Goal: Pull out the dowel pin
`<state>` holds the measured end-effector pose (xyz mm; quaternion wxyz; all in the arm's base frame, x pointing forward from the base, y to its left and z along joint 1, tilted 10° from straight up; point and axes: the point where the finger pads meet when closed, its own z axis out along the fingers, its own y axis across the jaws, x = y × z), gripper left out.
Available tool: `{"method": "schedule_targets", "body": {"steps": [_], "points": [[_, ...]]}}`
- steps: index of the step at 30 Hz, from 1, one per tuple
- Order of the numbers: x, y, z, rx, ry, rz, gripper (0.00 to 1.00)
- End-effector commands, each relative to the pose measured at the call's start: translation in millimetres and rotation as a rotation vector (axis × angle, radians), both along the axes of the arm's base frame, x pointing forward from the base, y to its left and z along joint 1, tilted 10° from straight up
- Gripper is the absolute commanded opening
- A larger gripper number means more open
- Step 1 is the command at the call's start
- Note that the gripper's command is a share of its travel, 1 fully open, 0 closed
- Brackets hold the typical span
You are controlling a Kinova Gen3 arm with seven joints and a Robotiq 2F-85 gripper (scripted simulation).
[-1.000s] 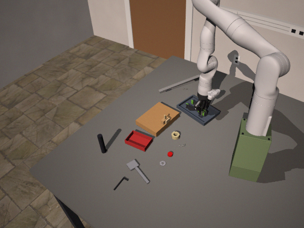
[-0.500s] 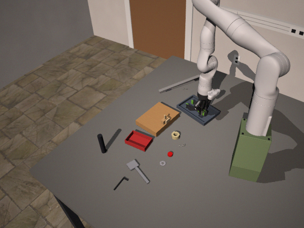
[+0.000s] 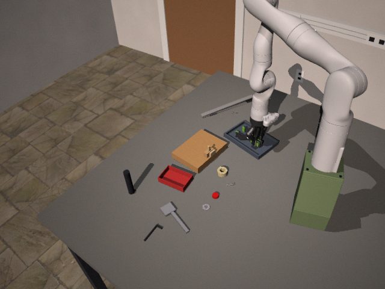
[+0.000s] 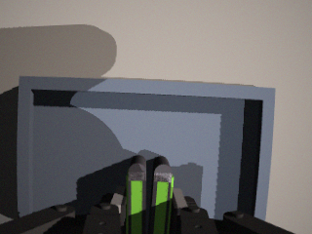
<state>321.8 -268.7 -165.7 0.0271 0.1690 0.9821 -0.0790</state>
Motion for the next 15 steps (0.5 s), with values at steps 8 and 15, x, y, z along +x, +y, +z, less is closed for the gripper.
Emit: {"method": "schedule_targets", "body": {"steps": [8, 15], "points": [[0.5, 0.0, 1.8, -0.001, -0.001, 0.000, 0.32], [0.4, 1.1, 8.5, -0.001, -0.001, 0.000, 0.32]]}}
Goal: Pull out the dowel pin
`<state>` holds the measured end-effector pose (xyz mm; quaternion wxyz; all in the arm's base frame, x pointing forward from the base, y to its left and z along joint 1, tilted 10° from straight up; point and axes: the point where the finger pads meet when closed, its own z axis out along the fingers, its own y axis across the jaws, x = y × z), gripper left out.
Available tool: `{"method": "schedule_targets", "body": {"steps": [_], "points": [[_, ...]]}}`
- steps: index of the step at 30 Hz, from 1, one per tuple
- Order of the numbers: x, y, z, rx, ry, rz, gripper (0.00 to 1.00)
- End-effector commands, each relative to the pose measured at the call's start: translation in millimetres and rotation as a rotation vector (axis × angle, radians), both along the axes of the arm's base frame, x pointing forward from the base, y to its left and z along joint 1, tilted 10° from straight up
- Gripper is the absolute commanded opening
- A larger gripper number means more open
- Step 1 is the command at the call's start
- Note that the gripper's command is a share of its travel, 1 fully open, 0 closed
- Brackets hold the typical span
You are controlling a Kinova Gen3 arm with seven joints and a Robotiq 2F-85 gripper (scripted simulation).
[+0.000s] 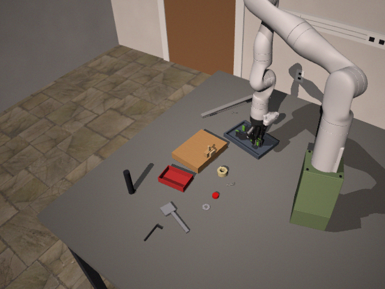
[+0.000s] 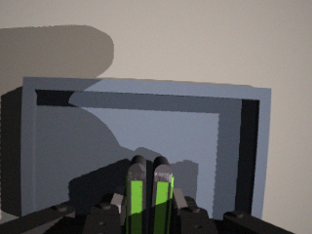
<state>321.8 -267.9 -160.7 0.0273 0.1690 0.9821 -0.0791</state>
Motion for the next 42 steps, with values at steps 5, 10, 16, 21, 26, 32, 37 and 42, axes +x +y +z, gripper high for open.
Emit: {"method": "schedule_targets", "body": {"steps": [5, 10, 16, 21, 26, 32, 37, 42], "points": [[0.1, 1.8, 12.4, 0.000, -0.001, 0.000, 0.32], [-0.1, 3.0, 19.3, 0.000, -0.001, 0.000, 0.32], [-0.6, 5.6, 35.0, 0.000, -0.001, 0.000, 0.32], [-1.0, 7.9, 48.7, 0.000, -0.001, 0.000, 0.32], [-1.2, 9.2, 56.6, 0.000, -0.001, 0.000, 0.32], [-1.6, 11.5, 70.0, 0.000, -0.001, 0.000, 0.32], [-1.8, 12.8, 77.9, 0.000, -0.001, 0.000, 0.32], [-1.9, 13.3, 81.0, 0.000, -0.001, 0.000, 0.32]]}}
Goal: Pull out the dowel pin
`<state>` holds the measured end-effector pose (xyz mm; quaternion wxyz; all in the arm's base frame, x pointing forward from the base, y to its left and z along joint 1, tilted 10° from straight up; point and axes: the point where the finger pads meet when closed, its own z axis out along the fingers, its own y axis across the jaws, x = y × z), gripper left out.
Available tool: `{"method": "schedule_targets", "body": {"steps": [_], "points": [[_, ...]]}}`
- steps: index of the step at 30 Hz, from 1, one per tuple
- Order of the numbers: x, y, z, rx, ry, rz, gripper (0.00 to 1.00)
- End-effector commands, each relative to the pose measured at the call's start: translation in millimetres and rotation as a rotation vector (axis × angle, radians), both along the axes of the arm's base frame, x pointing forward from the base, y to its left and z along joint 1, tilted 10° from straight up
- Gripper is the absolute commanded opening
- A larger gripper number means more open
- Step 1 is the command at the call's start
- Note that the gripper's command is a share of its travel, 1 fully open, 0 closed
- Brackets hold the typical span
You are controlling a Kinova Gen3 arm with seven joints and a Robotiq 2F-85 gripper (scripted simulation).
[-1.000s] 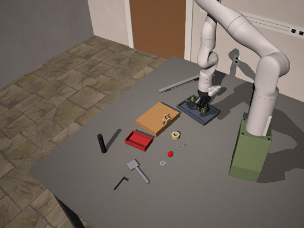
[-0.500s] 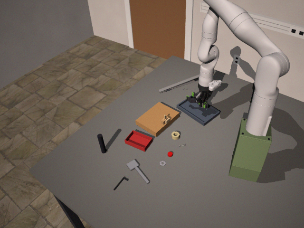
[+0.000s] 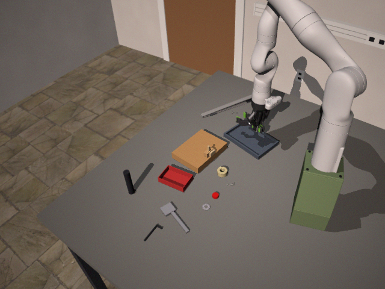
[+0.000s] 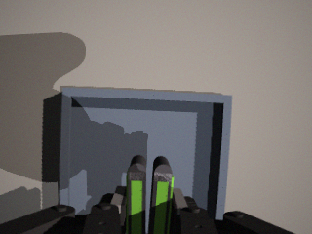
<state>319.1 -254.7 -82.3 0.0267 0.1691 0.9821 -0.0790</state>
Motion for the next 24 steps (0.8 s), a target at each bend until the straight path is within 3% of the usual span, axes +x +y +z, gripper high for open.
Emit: {"method": "schedule_targets", "body": {"steps": [1, 24], "points": [[0.8, 0.2, 3.5, -0.001, -0.002, 0.000, 0.32], [0.7, 0.6, 5.7, -0.001, -0.002, 0.000, 0.32]]}}
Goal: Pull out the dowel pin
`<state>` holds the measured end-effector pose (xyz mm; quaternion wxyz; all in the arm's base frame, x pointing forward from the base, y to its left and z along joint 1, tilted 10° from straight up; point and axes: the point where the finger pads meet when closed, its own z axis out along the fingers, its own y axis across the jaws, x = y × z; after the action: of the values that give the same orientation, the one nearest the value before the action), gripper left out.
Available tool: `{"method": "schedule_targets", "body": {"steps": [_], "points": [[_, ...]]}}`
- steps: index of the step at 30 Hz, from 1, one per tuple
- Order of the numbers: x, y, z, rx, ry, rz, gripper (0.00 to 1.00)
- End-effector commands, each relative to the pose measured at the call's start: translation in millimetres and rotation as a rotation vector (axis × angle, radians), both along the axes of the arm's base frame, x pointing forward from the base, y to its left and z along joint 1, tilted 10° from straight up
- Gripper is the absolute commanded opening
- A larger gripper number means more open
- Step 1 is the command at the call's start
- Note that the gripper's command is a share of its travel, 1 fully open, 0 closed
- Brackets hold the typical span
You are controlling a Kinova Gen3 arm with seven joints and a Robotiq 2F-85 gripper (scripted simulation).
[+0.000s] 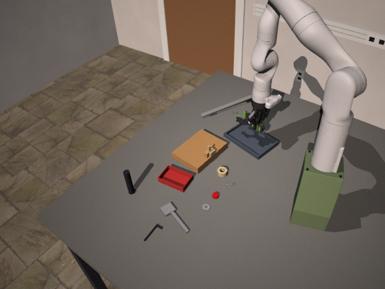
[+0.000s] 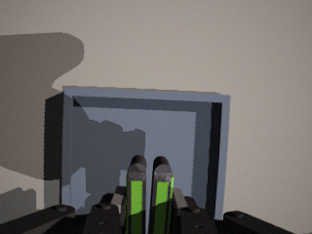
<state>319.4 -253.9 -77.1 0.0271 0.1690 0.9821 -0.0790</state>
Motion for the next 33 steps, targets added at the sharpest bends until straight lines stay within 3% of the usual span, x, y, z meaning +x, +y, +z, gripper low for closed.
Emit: {"method": "schedule_targets", "body": {"steps": [1, 33], "points": [[0.5, -0.2, 0.6, -0.001, -0.001, 0.000, 0.32], [3.2, 2.0, 0.0, 0.002, 0.004, 0.035, 0.32]]}}
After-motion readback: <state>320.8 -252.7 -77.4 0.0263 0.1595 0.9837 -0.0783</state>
